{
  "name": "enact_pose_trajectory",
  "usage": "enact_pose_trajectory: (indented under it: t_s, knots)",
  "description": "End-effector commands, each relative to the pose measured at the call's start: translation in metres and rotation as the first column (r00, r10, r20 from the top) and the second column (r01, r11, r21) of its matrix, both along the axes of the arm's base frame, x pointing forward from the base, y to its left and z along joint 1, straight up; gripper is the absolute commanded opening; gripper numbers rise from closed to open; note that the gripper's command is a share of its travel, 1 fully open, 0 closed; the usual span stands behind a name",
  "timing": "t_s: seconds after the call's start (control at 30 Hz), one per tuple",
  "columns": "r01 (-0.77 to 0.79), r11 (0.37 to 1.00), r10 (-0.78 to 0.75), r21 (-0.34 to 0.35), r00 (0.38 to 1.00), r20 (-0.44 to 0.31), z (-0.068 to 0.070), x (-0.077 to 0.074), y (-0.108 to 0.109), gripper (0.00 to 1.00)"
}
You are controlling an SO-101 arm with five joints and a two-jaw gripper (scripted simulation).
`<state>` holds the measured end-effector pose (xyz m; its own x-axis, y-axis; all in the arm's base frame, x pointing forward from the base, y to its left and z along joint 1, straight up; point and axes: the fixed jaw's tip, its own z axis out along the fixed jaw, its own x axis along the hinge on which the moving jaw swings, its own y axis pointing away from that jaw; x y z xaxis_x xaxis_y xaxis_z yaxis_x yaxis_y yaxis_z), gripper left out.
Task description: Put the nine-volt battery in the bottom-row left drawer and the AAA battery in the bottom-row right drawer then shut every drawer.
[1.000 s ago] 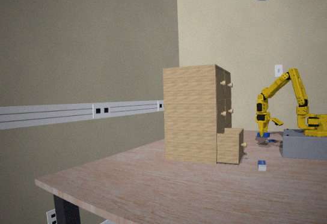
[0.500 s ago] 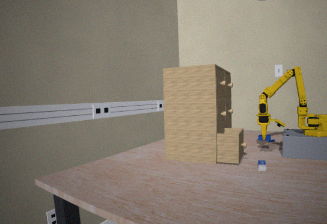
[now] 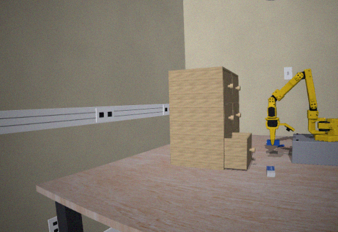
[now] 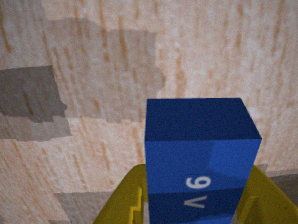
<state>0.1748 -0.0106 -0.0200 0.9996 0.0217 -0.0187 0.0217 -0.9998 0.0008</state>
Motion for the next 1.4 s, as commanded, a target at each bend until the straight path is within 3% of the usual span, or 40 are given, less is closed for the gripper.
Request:
enact_pose_trajectory:
  t_s: [0.0,0.47,0.6,1.1,1.37]
  knots:
    - [-0.03,1.0,0.03,0.001,0.999,0.02,0.002,0.002,0.007,0.0]
    - [-0.385,0.923,0.385,0.001,0.923,0.02,0.002,-0.001,0.073,0.0]
    - [-0.427,0.904,0.427,0.001,0.904,0.02,0.002,-0.003,0.081,0.0]
    - [-0.427,0.904,0.427,0.001,0.904,0.02,0.002,-0.003,0.081,0.0]
    - [-0.427,0.904,0.424,0.001,0.899,0.107,0.017,-0.003,0.081,0.0]
